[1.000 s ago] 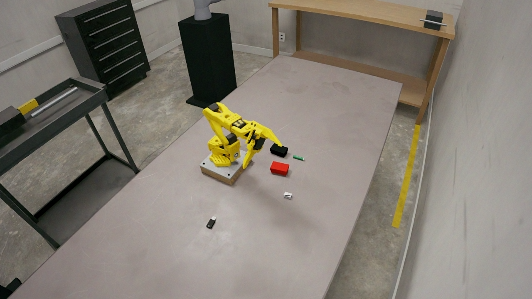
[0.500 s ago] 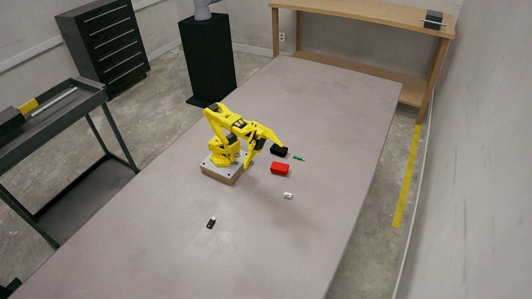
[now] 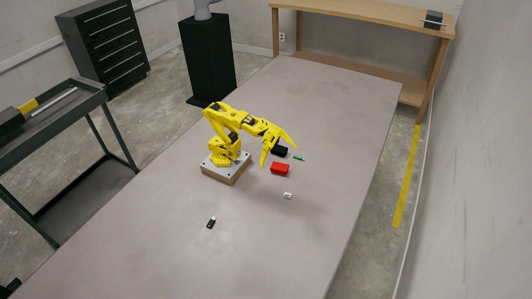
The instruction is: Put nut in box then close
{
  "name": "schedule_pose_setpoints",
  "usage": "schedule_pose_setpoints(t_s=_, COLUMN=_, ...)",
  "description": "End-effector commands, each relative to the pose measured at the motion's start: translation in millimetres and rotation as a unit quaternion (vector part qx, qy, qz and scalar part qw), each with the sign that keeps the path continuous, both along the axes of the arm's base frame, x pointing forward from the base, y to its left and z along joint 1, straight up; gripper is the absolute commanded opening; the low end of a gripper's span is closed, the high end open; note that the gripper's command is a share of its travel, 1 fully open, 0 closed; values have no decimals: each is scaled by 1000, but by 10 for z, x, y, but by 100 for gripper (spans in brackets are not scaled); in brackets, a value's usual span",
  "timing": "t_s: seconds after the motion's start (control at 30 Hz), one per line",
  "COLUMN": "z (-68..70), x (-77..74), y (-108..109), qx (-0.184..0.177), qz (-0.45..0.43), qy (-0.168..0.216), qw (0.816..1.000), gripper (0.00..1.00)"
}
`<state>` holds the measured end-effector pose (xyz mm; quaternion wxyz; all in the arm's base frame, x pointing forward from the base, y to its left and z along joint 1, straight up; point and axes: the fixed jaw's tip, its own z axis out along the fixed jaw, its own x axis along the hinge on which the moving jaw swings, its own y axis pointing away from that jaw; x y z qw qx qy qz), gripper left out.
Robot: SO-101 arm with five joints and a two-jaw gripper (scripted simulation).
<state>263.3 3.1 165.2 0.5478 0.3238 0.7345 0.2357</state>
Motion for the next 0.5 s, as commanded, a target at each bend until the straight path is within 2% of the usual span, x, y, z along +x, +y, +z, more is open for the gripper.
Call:
schedule_pose_setpoints(t_s=0.0, z=-201, x=55, y=318, qx=4, qz=56, qy=85, qw=995, gripper=77)
schedule_pose_setpoints(t_s=0.1, z=-397, x=1, y=588, qx=-6, qz=104, qy=157, qw=982, gripper=71)
schedule_pose_setpoints(t_s=0.2, z=-594, x=-110, y=852, qx=-24, qz=151, qy=230, qw=961, gripper=64)
schedule_pose_setpoints(t_s=0.27, z=-594, x=-110, y=852, qx=-24, qz=151, qy=230, qw=961, gripper=64)
schedule_pose_setpoints(t_s=0.47, z=-941, x=-464, y=1283, qx=-81, qz=233, qy=364, qw=898, gripper=51)
